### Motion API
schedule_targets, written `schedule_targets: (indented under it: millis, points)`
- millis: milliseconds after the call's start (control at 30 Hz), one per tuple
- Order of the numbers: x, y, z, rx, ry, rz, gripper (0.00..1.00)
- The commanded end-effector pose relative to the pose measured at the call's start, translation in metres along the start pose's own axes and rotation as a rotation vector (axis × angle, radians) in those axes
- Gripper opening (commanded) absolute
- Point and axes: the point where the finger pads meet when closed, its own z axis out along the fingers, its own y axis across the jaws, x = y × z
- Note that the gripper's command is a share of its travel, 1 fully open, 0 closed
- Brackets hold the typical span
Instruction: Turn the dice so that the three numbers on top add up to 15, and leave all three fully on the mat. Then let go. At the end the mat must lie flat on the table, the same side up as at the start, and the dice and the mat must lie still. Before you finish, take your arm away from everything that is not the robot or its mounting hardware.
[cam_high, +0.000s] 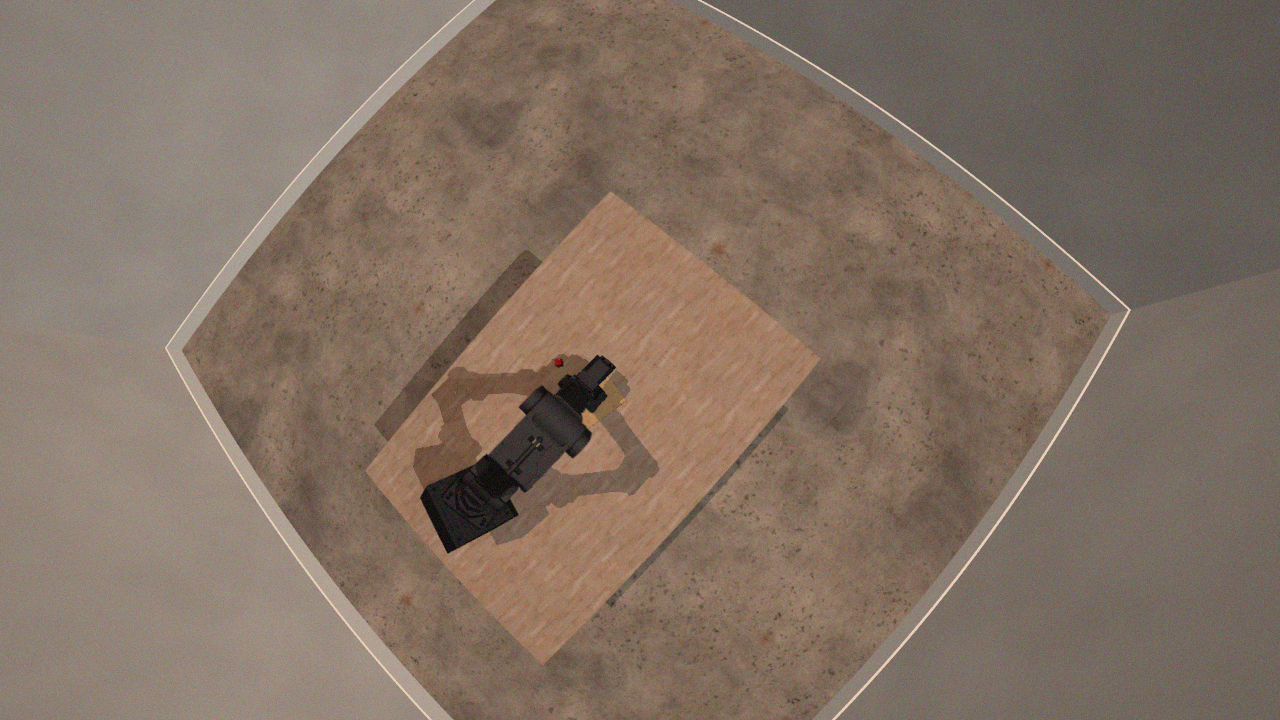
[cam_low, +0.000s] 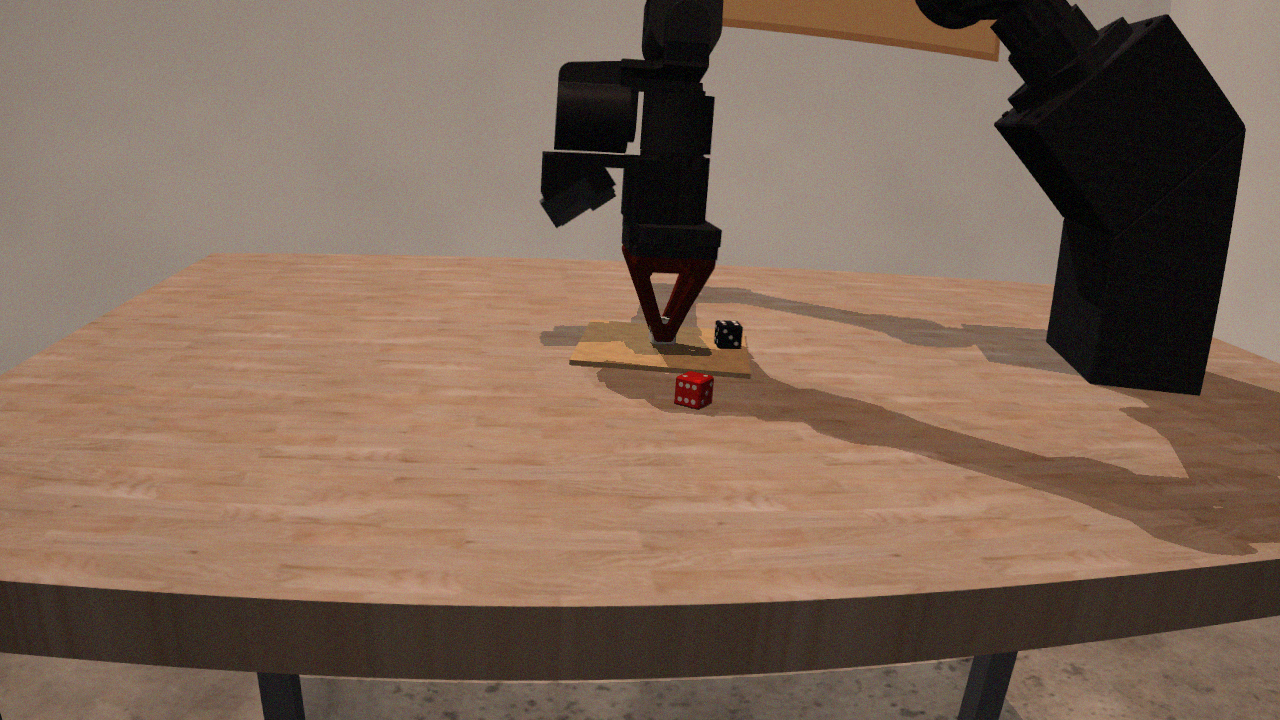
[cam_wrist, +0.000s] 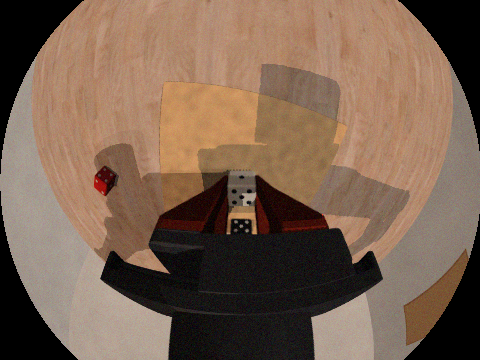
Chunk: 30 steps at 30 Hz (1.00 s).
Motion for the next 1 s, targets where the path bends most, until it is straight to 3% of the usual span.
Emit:
schedule_targets:
  millis: [0,733,967]
  points:
    - [0.0027,-0.0003,0.0046,0.000,0.003,-0.007,0.15]
    - [0.0027,-0.0003,0.0046,0.000,0.003,-0.007,0.15]
    - [0.0027,-0.0003,0.0046,0.000,0.003,-0.006,0.26]
